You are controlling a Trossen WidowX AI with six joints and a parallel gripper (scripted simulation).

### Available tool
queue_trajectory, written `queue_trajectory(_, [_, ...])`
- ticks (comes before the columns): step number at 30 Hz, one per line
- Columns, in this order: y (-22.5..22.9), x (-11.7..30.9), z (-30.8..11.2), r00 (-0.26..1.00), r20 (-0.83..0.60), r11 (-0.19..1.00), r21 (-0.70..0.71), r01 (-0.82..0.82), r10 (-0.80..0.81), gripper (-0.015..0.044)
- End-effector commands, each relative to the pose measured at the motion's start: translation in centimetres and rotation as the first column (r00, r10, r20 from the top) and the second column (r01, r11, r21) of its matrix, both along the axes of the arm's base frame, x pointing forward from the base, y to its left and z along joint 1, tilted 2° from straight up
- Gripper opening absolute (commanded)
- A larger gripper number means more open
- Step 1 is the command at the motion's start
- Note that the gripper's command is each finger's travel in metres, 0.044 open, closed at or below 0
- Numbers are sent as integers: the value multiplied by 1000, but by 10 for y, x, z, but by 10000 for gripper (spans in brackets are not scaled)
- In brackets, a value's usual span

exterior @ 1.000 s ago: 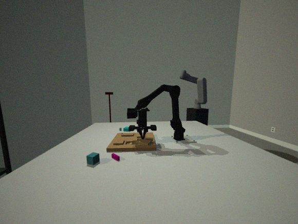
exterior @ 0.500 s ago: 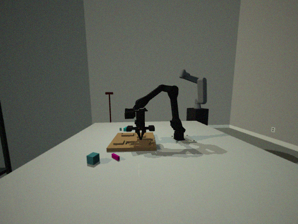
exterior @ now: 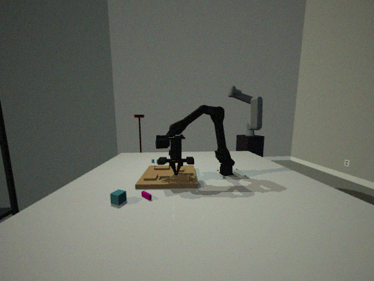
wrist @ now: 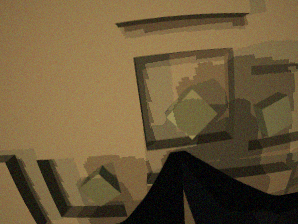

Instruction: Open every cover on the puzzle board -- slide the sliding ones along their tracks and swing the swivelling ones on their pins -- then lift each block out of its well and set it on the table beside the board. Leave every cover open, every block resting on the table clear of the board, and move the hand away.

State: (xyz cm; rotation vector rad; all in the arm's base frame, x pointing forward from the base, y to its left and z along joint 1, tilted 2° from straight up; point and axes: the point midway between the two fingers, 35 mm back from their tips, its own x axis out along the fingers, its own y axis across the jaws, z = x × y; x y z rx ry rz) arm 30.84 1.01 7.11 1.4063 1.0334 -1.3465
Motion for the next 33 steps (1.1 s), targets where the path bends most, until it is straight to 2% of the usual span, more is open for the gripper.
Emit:
queue_trajectory(1, [4, 5, 1, 1000, 1, 1000, -2, 4, -4, 0])
queue_trajectory(33, [8, 7, 38, 1000, 2, 1000, -1, 4, -4, 0])
